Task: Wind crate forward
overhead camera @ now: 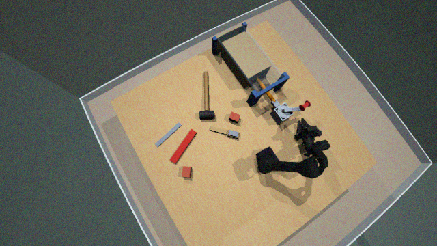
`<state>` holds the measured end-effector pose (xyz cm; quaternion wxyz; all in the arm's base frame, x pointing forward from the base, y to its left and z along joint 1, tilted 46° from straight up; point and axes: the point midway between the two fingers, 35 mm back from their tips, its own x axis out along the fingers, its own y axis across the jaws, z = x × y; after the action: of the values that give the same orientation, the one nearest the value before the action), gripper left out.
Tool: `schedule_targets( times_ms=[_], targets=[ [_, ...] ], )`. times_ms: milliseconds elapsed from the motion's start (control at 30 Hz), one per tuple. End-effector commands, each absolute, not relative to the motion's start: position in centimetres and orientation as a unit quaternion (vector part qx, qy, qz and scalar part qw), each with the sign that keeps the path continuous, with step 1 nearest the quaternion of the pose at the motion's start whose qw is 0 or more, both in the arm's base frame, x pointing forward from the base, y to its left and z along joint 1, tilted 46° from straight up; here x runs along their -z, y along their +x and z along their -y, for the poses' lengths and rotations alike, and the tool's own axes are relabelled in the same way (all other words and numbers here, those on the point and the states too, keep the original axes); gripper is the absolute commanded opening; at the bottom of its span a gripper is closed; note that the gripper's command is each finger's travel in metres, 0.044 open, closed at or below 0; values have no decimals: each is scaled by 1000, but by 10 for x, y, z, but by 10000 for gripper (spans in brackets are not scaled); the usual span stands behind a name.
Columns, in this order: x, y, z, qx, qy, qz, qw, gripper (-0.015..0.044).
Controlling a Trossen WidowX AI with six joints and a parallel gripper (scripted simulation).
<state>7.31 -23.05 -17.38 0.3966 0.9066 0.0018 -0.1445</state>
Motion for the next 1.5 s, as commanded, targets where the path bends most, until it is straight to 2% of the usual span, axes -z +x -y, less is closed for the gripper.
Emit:
schedule_targets(
  times_ms=[0,400,700,1300,1467],
  targets=[
    [136,51,227,103,917,2,384,240],
    [135,51,229,103,917,2,384,240],
    [68,59,295,104,918,6,382,240],
    [70,59,295,106,913,4,395,240],
    [81,79,296,112,920,-93,363,371]
  ],
)
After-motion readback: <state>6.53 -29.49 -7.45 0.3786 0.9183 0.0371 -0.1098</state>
